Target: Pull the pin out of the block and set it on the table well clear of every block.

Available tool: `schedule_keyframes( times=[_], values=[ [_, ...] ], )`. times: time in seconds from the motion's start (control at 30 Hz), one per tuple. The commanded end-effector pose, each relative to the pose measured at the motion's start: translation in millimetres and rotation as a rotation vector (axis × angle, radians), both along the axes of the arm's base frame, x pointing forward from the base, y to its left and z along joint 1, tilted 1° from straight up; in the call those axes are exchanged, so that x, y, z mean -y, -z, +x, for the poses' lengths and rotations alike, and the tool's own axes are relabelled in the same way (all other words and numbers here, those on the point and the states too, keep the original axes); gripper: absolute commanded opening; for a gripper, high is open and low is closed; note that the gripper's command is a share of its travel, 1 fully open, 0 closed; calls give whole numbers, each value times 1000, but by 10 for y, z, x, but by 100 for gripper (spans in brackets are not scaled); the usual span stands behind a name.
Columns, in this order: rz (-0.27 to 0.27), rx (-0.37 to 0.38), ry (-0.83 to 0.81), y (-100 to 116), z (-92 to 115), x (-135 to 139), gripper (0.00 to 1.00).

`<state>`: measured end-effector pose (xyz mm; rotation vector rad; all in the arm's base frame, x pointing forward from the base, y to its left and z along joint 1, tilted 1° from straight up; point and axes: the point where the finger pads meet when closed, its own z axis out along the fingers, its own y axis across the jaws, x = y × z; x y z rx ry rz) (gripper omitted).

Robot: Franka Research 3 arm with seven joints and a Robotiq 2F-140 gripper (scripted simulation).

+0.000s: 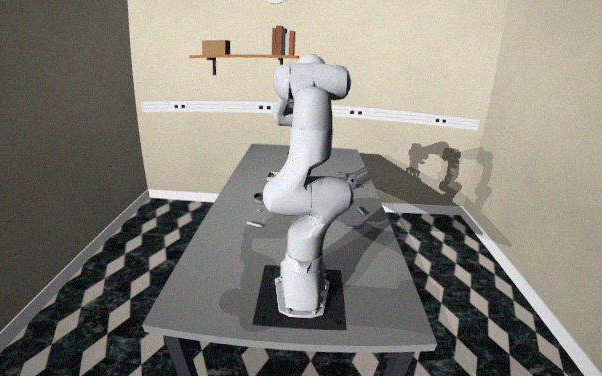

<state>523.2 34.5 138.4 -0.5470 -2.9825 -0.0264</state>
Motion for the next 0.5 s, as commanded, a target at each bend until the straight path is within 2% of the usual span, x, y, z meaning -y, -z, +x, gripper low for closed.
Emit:
schedule_keyframes(
  times=[0.0,0.47],
  values=[
    [-5,1,7,-84,8,11,30],
    [-6,1,7,-108,10,14,30]
  ],
)
